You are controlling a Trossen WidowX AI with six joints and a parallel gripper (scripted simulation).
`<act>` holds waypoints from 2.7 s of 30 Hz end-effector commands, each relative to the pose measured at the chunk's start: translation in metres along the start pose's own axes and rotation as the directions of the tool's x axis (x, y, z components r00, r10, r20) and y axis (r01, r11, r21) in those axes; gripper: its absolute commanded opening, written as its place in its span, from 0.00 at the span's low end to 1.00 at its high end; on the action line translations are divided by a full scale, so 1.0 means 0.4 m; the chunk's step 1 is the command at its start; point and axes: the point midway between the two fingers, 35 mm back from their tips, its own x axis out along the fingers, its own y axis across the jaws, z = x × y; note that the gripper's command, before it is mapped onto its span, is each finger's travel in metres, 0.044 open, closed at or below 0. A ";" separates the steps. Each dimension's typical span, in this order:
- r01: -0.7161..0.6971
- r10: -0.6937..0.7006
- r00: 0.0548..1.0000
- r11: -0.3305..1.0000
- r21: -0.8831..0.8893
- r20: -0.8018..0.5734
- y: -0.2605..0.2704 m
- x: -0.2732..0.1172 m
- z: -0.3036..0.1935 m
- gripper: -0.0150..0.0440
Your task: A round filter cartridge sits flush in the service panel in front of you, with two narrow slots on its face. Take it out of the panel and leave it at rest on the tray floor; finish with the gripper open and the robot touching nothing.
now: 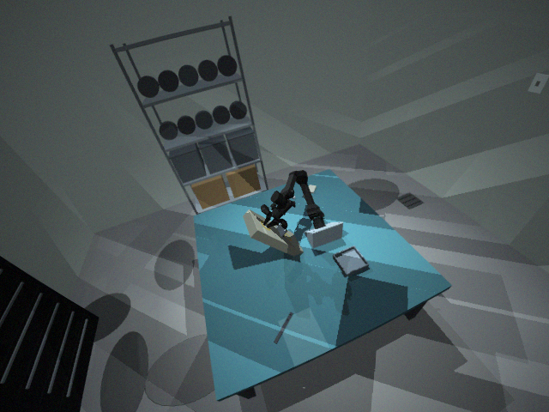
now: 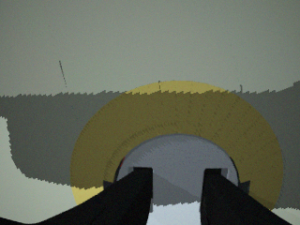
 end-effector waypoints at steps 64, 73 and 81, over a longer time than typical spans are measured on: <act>0.005 -0.005 1.000 0.998 -0.059 -0.008 -0.146 -0.159 0.044 0.42; 0.004 -0.005 1.000 0.998 -0.058 -0.008 -0.003 -0.176 -0.003 0.42; 0.001 -0.002 1.000 0.999 -0.043 -0.016 0.102 -0.260 -0.040 0.78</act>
